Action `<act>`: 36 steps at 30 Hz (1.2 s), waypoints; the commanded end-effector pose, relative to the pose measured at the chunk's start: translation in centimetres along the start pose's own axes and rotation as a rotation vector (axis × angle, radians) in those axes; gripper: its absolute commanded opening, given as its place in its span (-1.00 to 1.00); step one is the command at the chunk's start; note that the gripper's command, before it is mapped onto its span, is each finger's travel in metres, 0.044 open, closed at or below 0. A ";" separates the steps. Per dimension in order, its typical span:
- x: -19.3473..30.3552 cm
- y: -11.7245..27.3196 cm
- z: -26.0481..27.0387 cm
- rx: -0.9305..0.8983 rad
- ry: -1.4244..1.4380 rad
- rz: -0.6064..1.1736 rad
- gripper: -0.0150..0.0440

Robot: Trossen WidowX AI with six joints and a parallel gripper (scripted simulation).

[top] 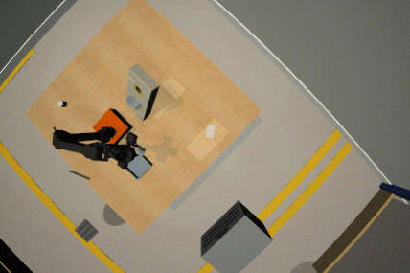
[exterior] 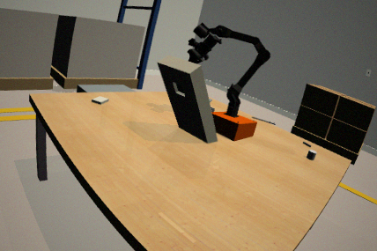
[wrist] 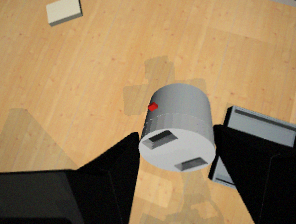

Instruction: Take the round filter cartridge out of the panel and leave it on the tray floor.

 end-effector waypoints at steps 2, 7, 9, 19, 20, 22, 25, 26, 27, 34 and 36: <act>-0.1 -0.6 -1.1 0.023 -0.044 -0.018 -0.49; 0.0 -2.3 -3.2 0.061 -0.110 -0.027 -0.49; 0.1 -2.9 -4.0 0.076 -0.136 -0.030 -0.49; 1.2 -5.7 -8.4 0.152 -0.266 -0.049 -0.49; 1.3 -5.9 -8.8 0.160 -0.279 -0.051 -0.49; 1.7 -6.4 -9.7 0.176 -0.305 -0.055 -0.49; 2.3 -7.1 -11.0 0.199 -0.344 -0.061 -0.49; 2.5 -7.3 -11.5 0.207 -0.356 -0.063 -0.49; 2.7 -7.5 -11.9 0.214 -0.369 -0.065 -0.49; 4.6 -8.8 -14.9 0.269 -0.459 -0.080 -0.49; 5.2 -9.1 -15.7 0.285 -0.485 -0.084 -0.49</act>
Point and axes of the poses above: the point midway between the two fingers, 35 mm back from their tips, its own y axis back along the fingers, its own z axis across the jaws, x = y × z, the point moved 2 cm from there along y, back along the fingers, and after that the axes turned 14 degrees about -y, right-handed, at the moved point
